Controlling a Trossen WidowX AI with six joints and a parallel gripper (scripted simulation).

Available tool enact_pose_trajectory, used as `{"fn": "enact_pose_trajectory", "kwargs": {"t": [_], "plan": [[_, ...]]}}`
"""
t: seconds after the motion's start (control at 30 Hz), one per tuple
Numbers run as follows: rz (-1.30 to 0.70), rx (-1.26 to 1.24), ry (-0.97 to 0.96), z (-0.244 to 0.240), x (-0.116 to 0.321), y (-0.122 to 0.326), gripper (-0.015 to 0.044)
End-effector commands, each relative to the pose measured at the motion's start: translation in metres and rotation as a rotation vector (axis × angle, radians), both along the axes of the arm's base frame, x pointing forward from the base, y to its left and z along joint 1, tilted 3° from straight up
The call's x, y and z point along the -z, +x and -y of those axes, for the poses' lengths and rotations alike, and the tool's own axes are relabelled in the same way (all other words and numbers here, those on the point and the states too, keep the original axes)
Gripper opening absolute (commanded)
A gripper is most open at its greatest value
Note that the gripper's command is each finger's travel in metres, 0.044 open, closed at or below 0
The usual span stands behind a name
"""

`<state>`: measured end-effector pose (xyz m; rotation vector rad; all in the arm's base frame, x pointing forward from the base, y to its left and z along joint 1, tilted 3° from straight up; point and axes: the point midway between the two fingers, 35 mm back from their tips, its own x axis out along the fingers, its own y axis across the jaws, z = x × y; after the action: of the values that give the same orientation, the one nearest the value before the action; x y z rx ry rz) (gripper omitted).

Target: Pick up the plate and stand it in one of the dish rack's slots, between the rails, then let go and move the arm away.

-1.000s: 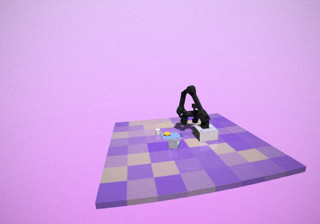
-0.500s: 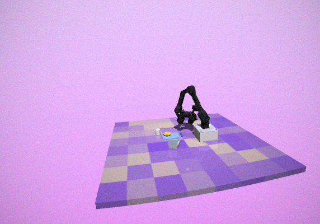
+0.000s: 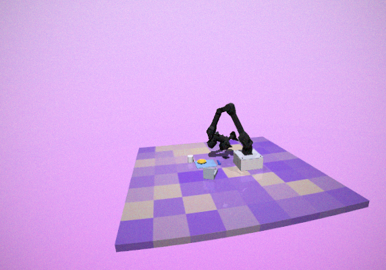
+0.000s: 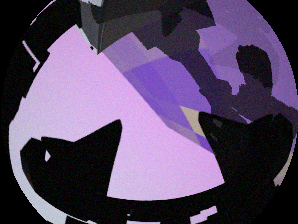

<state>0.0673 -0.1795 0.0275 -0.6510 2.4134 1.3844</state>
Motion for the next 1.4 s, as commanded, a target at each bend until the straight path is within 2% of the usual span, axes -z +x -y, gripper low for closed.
{"fn": "enact_pose_trajectory", "kwargs": {"t": [0.0, 0.7, 1.37], "plan": [[0.085, 0.052, -0.066, -0.002, 0.006, 0.014, 0.0400], [0.603, 0.445, -0.354, -0.020, 0.034, 0.114, 0.0400], [1.028, 0.942, -0.375, -0.058, 0.026, 0.236, 0.0400]]}}
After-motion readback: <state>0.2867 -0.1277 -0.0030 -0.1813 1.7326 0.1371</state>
